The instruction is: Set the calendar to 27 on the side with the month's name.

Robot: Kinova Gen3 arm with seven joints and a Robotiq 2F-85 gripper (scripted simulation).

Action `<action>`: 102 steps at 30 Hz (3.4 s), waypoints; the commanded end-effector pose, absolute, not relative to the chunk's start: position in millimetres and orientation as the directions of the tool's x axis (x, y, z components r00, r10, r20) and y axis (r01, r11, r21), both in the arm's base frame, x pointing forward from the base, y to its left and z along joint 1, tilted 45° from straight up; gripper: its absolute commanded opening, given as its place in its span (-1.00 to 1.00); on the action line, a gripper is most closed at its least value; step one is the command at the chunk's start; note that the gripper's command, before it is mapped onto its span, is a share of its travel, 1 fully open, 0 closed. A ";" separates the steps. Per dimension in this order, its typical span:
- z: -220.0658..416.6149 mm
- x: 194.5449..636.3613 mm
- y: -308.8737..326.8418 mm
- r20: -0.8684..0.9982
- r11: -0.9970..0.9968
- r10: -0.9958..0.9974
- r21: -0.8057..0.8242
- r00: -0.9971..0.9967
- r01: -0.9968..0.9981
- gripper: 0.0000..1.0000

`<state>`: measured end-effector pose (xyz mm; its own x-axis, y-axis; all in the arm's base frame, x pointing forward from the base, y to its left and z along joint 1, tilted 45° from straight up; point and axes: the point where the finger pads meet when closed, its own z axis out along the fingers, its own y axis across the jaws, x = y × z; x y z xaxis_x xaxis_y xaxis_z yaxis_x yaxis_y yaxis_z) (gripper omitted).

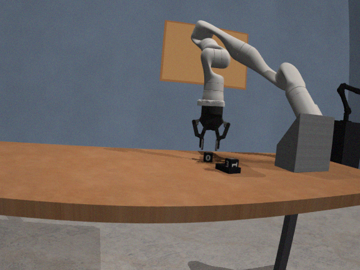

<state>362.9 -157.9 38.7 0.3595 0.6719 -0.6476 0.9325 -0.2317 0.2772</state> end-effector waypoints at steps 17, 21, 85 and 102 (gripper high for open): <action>38.9 363.8 -157.2 -0.647 -0.231 0.673 0.278 0.359 0.932 -0.03; 38.9 363.8 -157.2 -0.647 -0.231 0.673 0.278 0.359 0.932 -0.03; 64.4 363.6 -130.3 -0.719 -0.236 0.593 0.276 0.363 0.932 -0.03; 64.5 363.5 -127.7 -0.810 -0.231 0.466 0.278 0.357 0.932 -0.03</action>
